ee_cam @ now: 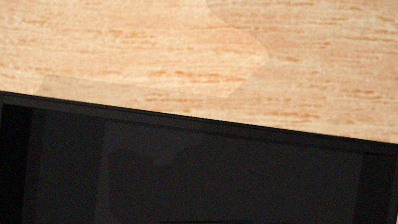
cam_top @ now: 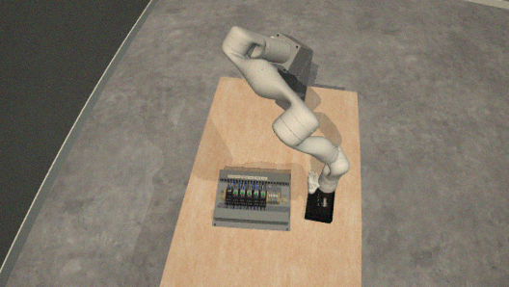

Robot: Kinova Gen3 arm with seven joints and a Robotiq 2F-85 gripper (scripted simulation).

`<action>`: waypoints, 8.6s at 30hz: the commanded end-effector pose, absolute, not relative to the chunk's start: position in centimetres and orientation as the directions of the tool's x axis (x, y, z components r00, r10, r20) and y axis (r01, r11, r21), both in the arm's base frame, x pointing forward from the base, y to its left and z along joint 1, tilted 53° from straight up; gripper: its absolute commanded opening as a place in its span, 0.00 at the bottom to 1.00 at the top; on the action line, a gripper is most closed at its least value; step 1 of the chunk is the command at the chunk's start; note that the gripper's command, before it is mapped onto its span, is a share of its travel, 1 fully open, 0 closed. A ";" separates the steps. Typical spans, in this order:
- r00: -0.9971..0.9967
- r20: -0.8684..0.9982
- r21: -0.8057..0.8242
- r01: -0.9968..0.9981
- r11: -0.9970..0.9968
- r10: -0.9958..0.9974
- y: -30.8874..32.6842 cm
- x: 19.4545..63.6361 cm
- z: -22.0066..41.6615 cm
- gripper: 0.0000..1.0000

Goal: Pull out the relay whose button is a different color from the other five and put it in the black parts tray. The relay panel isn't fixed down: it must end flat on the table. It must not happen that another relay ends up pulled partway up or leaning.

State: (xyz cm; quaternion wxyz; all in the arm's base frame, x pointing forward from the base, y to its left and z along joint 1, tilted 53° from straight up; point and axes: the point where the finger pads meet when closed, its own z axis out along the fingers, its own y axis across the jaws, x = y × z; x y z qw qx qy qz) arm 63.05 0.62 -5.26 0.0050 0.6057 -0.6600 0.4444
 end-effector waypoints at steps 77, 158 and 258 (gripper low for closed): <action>-0.269 0.537 -0.588 -0.799 -0.125 -0.800 0.9 63.6 -5.3 0.61; -0.269 0.537 -0.588 -0.799 -0.125 -0.800 1.0 63.6 -5.2 0.61; -0.269 0.537 -0.588 -0.799 -0.125 -0.800 2.9 61.8 -3.2 0.61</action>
